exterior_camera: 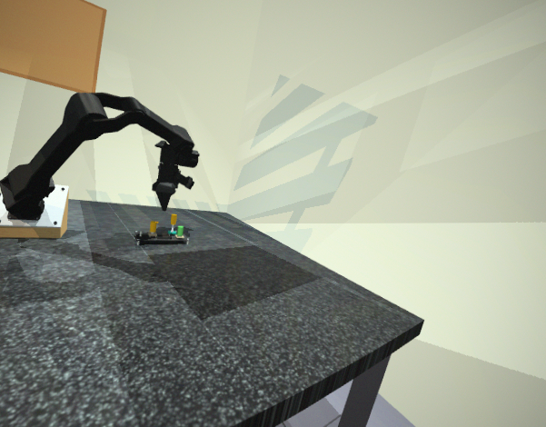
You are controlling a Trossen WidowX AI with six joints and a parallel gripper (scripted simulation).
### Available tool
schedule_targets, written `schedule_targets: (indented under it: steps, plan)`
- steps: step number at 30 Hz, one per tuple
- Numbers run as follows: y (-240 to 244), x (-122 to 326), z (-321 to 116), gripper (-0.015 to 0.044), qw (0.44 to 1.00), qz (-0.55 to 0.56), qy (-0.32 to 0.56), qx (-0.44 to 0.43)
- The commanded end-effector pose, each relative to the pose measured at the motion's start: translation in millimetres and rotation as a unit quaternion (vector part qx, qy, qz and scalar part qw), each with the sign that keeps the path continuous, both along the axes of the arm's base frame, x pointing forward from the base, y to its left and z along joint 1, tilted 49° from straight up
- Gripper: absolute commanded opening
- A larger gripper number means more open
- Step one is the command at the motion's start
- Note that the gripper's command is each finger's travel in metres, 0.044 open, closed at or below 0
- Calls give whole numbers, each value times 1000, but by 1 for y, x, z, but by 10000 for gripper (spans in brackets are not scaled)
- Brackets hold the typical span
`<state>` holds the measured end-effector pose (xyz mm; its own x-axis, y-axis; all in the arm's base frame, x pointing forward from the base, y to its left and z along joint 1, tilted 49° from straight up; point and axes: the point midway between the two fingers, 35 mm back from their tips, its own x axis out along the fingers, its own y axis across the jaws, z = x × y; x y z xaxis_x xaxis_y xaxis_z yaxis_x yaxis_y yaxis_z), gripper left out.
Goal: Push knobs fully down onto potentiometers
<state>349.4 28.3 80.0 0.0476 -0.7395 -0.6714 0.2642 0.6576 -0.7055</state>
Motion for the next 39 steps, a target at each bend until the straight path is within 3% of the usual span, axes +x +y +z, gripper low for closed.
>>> schedule_targets:
  steps: [1, 23, 39]
  plan:
    - [2, 5, -2, 0, 998, -43, -41, 0]
    - [12, 34, 3, 0, 907, -288, -309, 9]
    - [5, 35, -3, 0, 902, -295, -316, 10]
